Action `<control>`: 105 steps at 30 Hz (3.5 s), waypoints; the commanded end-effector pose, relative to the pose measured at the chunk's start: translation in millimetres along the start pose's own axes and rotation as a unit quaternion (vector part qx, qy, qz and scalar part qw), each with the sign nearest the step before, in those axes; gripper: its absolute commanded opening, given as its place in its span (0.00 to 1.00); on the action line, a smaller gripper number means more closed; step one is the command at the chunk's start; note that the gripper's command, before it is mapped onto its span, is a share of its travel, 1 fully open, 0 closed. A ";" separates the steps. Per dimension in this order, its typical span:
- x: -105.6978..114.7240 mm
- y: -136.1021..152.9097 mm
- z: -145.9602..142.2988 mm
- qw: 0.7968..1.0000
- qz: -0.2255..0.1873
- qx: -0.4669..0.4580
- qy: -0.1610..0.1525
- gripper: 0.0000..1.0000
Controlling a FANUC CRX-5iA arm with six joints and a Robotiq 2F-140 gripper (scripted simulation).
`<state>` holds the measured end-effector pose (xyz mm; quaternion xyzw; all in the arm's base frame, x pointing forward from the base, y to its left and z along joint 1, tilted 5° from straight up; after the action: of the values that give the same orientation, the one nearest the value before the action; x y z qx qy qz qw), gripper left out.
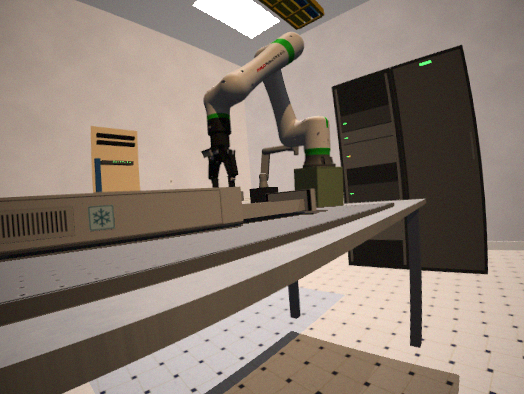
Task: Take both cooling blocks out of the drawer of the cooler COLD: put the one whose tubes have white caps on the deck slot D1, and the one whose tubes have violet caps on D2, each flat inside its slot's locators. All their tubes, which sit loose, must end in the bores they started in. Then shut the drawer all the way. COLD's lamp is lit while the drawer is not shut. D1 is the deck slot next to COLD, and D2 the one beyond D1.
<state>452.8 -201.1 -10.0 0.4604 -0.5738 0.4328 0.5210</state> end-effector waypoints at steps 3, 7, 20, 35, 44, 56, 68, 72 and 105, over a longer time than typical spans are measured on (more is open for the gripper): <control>-5.4 -0.8 0.2 1.000 0.001 0.000 0.000 0.10; -8.2 -0.9 0.2 1.000 0.001 0.000 0.000 0.10; -15.5 -0.8 0.2 1.000 0.001 0.000 0.000 0.10; -10.9 -0.8 0.3 1.000 0.001 0.000 0.000 0.10; -5.9 -0.8 0.3 1.000 0.001 0.000 0.000 0.10; -0.9 -0.8 0.3 1.000 0.001 0.000 0.000 0.10; -0.9 -0.8 0.3 1.000 0.001 0.000 0.000 0.10; -4.4 -0.8 0.2 1.000 0.001 0.000 0.000 0.10; -15.2 -0.8 0.2 1.000 0.001 0.000 0.000 0.10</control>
<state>453.3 -199.9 -25.8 0.4604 -0.5738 0.4329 0.5210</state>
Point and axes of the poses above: the point where the finger pads meet when closed, its own x axis back along the fingers, its own z axis across the jaws, y = z × x, the point moved 7 cm from there along x, back along the fingers, and after that the axes turned 9 degrees about -x, right-handed, at the moved point
